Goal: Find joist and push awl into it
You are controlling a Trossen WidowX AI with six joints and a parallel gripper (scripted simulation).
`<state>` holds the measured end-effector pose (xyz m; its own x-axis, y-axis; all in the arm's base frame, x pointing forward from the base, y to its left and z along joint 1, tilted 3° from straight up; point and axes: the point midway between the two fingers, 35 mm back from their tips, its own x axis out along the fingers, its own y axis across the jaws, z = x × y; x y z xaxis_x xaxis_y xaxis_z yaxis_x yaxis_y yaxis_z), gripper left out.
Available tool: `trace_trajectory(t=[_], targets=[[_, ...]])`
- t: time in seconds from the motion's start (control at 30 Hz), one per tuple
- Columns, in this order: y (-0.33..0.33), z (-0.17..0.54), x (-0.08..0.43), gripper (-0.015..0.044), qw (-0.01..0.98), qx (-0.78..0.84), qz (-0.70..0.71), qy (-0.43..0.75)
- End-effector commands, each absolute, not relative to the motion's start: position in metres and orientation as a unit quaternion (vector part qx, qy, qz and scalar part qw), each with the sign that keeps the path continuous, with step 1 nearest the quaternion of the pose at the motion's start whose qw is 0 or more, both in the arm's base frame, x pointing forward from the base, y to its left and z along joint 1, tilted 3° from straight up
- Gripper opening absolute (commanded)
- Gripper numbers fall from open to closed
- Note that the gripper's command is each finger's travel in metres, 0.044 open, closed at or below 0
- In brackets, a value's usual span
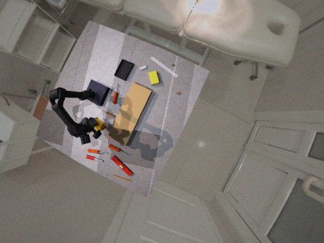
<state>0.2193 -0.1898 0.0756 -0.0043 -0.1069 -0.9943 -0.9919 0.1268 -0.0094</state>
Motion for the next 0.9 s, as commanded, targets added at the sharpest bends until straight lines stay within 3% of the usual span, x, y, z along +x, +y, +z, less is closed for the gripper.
trace_trajectory(t=[0.0,0.87], targets=[[-0.1883,0.0757,0.2193,0.0,0.497,-0.5,0.431,0.564],[-0.1829,0.0731,0.2199,0.0,0.439,-0.539,0.38,0.61]])
